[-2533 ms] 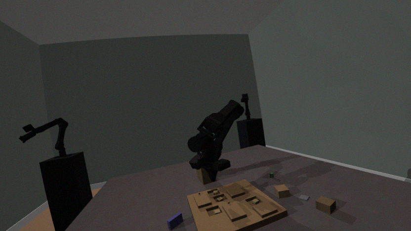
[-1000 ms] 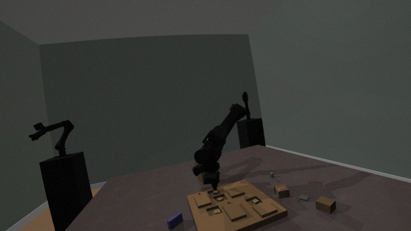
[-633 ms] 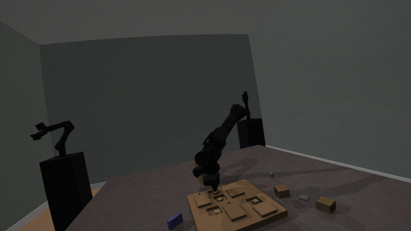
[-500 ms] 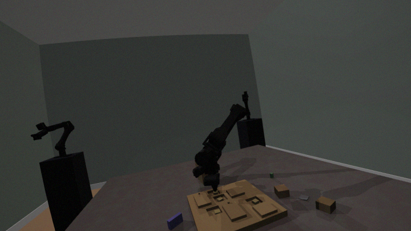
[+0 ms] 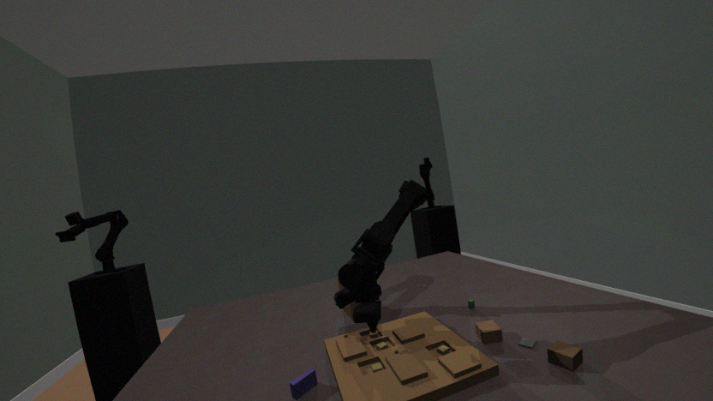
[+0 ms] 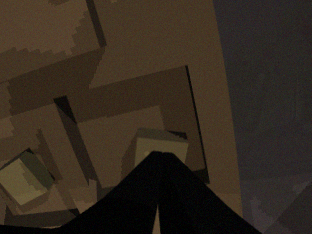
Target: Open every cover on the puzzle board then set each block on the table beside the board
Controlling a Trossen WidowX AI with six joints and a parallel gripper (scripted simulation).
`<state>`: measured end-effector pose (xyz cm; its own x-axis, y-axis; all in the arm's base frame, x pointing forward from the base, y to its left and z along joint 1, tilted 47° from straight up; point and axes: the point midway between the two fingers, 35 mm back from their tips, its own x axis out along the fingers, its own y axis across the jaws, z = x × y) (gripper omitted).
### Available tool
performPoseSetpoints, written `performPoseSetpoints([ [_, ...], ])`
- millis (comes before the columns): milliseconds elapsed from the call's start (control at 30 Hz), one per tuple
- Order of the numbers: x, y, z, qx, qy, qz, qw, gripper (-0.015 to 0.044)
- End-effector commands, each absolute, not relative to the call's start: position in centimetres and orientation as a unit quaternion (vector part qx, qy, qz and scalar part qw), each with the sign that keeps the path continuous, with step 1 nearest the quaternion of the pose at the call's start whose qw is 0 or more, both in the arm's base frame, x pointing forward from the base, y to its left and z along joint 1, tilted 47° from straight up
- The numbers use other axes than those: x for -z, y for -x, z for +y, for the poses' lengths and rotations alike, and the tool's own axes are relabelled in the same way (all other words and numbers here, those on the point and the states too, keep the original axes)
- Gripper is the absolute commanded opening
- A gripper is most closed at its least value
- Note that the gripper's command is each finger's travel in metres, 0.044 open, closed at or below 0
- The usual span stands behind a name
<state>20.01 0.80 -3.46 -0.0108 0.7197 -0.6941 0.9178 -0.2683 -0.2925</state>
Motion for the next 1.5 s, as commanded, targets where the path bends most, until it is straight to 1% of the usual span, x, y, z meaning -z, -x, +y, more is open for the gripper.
performPoseSetpoints([
  [0,3.6,-20.1,0.8,0.394,-0.693,0.591,0.123,0.0000],
  [667,4.6,-20.6,0.2,0.397,-0.694,0.588,0.120,0.0000],
  [1167,3.4,-20.7,-0.6,0.398,-0.694,0.588,0.120,0.0000],
  [1333,2.6,-20.7,-1.7,0.399,-0.694,0.588,0.117,0.0131],
  [1367,2.2,-20.8,-2.1,0.399,-0.694,0.588,0.118,0.0144],
  [1467,1.0,-20.8,-3.3,0.399,-0.694,0.588,0.120,0.0144],
])
